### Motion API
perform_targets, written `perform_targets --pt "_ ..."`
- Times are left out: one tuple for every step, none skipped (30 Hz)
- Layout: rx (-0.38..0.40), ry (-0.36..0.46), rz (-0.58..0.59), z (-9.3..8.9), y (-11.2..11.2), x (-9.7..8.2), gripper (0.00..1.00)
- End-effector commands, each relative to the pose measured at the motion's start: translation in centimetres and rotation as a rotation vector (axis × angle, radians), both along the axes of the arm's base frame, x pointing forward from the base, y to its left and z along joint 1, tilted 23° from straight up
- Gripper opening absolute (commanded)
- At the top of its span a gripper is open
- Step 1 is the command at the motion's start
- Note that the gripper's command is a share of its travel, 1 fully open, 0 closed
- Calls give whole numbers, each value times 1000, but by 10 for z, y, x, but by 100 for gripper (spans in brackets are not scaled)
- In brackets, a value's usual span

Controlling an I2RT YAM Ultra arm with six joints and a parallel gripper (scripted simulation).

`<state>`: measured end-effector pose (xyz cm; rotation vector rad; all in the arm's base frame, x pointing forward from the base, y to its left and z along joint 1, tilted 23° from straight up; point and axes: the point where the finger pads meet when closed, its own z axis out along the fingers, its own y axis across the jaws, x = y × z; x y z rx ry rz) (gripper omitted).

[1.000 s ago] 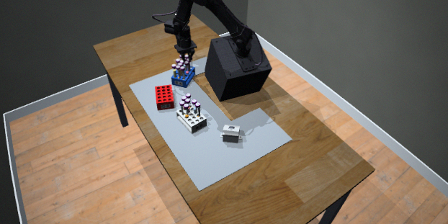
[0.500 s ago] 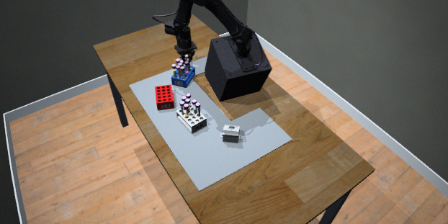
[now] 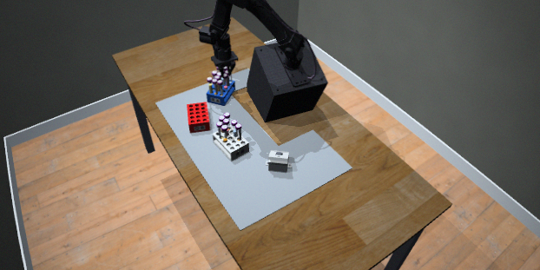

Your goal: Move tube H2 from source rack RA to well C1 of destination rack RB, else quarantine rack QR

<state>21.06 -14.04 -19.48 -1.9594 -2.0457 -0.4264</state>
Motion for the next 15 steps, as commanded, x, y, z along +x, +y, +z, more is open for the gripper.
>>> perform_targets --pt "-28 -32 -13 0 -14 14 30" --pt "-33 -38 -13 2 -15 16 30" --pt "-32 -37 -11 1 -15 16 30" --pt "-32 -37 -11 1 -15 16 30" --pt "-32 -37 -11 1 -15 16 30" --pt "-29 -34 -9 -1 -13 15 30" --pt "-25 -31 -9 -4 -12 14 30" --pt "-24 -30 -9 -4 -11 14 30" --pt "-30 -36 -10 -3 -13 16 30" --pt "-33 -39 -12 -1 -14 17 30" --pt "-34 -40 -12 -2 -14 17 30" --pt "-30 -36 -12 -4 -13 15 30" --pt "-25 -31 -10 -6 -11 14 30" --pt "-21 -27 -9 -7 -8 12 30" --pt "-22 -28 -9 -5 -7 12 30"
